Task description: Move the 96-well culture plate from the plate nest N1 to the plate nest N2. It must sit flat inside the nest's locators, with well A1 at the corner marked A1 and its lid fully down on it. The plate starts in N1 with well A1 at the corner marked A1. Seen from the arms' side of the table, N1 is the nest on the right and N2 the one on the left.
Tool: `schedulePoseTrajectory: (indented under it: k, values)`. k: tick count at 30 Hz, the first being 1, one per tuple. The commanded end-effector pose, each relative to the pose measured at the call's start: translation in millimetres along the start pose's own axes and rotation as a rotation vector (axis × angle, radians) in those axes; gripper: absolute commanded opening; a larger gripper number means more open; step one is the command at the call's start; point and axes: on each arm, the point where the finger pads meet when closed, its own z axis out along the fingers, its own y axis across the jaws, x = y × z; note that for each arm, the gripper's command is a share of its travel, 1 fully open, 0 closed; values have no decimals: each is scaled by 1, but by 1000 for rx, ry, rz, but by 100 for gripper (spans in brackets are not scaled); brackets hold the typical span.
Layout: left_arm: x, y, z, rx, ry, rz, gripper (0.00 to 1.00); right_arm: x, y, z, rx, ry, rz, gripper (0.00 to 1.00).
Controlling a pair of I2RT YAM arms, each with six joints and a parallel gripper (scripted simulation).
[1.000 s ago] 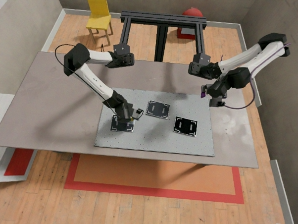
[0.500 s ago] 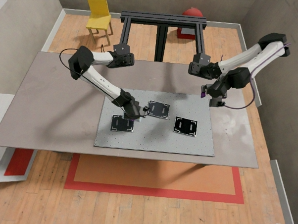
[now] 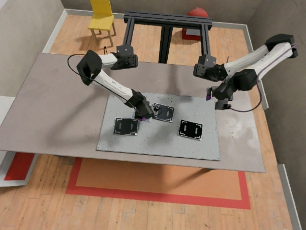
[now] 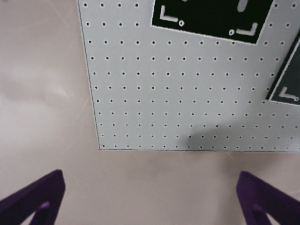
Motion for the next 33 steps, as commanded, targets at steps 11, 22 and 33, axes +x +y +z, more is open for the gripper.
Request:
schedulePoseTrajectory:
  k: [11, 22, 33]
  values:
    - [-3, -2, -1, 13, -9, -8, 100, -42, 26, -2, 9, 3, 5, 0]
    - [-3, -2, -1, 13, -9, -8, 100, -67, 45, -2, 9, 1, 4, 0]
    - [-3, -2, -1, 13, -9, -8, 100, -91, 63, -2, 11, 1, 3, 0]
